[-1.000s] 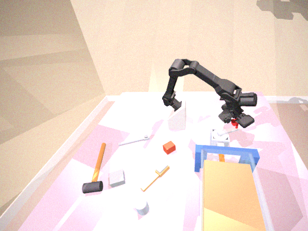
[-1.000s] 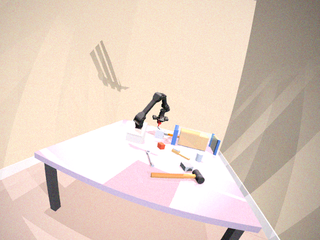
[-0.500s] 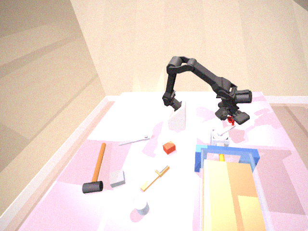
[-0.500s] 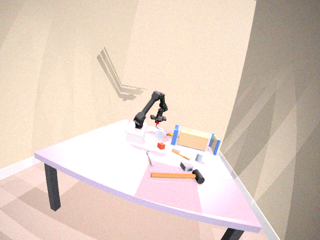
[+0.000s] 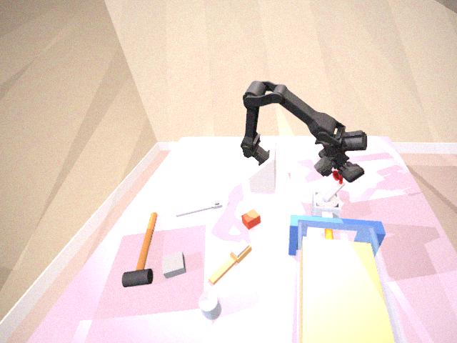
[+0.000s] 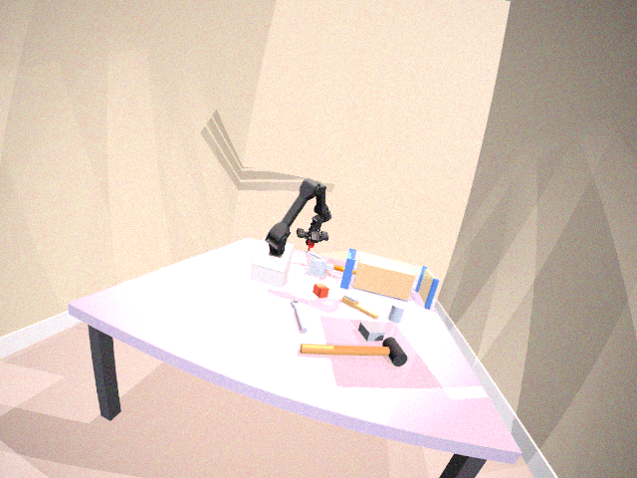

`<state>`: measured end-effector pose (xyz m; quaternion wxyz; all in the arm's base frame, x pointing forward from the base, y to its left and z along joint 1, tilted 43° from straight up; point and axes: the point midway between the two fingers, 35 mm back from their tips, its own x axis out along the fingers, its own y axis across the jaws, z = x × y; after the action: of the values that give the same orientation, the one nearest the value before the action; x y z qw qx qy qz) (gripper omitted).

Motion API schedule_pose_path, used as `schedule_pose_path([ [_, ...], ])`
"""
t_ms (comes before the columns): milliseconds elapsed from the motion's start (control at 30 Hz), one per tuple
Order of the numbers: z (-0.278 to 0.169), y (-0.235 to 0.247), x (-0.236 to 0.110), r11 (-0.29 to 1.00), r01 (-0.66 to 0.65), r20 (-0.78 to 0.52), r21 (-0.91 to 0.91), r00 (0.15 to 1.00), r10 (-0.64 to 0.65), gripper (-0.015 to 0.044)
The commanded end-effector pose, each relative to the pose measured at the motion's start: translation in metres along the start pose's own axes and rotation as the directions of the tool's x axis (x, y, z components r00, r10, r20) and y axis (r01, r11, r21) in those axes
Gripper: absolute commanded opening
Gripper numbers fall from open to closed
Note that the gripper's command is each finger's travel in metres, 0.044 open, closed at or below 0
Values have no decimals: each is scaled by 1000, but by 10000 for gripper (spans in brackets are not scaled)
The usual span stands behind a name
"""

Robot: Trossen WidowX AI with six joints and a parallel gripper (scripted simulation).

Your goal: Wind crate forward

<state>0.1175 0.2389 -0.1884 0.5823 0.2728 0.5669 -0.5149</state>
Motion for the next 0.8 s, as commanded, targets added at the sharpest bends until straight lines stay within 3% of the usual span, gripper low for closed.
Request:
schedule_pose_path([
  [0,10,-14,-1,1000,24,21,3,999,-24,0],
  [767,33,-38,-13,1000,26,23,4,999,-26,0],
])
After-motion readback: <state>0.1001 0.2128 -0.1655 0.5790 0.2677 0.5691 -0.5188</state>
